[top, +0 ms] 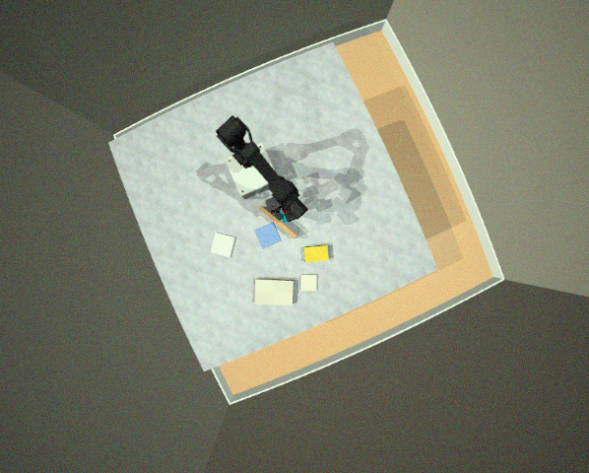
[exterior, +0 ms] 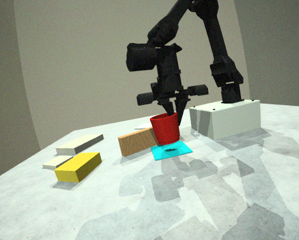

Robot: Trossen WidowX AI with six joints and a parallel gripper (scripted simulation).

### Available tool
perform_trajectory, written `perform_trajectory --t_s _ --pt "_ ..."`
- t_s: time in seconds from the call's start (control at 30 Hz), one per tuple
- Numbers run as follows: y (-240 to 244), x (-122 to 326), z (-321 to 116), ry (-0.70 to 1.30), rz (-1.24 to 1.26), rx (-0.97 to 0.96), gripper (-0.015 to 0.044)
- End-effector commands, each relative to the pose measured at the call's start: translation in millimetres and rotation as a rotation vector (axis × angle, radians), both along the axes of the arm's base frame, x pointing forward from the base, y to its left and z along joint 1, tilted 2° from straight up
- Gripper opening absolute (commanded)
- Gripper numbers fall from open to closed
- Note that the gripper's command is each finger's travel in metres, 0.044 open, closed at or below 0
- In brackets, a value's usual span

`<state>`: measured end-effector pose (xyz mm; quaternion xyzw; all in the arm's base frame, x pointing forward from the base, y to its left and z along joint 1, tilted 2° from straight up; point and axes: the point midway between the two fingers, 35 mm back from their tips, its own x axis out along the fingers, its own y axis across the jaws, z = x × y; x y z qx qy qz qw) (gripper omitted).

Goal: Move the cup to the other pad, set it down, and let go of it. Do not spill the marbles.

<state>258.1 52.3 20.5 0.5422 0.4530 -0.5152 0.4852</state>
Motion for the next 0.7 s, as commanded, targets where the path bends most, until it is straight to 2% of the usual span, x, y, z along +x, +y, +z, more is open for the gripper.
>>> perform_trajectory --t_s 0.0,0.67 --pt "-1 -1 -8 0.009 -0.005 -0.005 0.0000" --pt "0 -2 -19 0.004 0.000 -0.001 0.0000"
